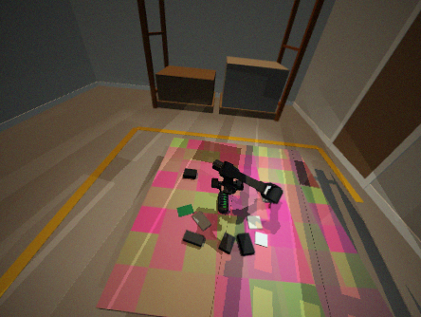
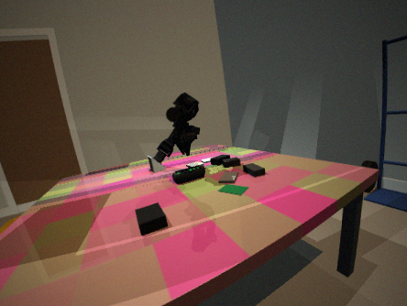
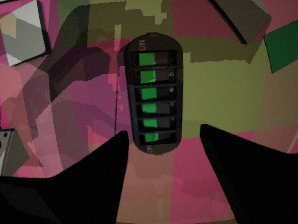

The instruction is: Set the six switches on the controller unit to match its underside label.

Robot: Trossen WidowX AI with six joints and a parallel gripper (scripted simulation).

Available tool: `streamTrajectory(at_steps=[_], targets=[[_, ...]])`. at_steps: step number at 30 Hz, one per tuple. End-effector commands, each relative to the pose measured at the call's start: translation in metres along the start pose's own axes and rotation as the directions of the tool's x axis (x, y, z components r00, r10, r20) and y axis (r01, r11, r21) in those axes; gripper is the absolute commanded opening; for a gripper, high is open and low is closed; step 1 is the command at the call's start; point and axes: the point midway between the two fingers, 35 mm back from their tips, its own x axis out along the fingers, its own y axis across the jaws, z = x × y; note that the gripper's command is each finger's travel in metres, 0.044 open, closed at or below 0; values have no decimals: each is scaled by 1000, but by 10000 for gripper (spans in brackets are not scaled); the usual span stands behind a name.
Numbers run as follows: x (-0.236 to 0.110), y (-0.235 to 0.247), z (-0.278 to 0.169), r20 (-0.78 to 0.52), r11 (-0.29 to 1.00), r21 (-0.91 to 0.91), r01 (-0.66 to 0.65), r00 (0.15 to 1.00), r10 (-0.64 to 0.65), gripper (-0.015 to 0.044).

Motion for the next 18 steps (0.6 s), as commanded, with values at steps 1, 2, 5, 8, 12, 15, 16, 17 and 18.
streamTrajectory(at_steps=[1,2,5,8,12,15,16,17,18], targets=[[0,1,-1,-4,1000,-5,-4,1000,4,151],[0,1,-1,-4,1000,-5,-4,1000,4,125],[0,1,-1,-4,1000,-5,-4,1000,4,46],[0,1,-1,-4,1000,-5,-4,1000,4,0],[0,1,-1,-4,1000,-5,-4,1000,4,0],[0,1,-1,-4,1000,-5,-4,1000,4,0],[0,1,-1,-4,1000,-5,-4,1000,4,0],[0,1,-1,-4,1000,-5,-4,1000,4,0],[0,1,-1,-4,1000,-5,-4,1000,4,0]])
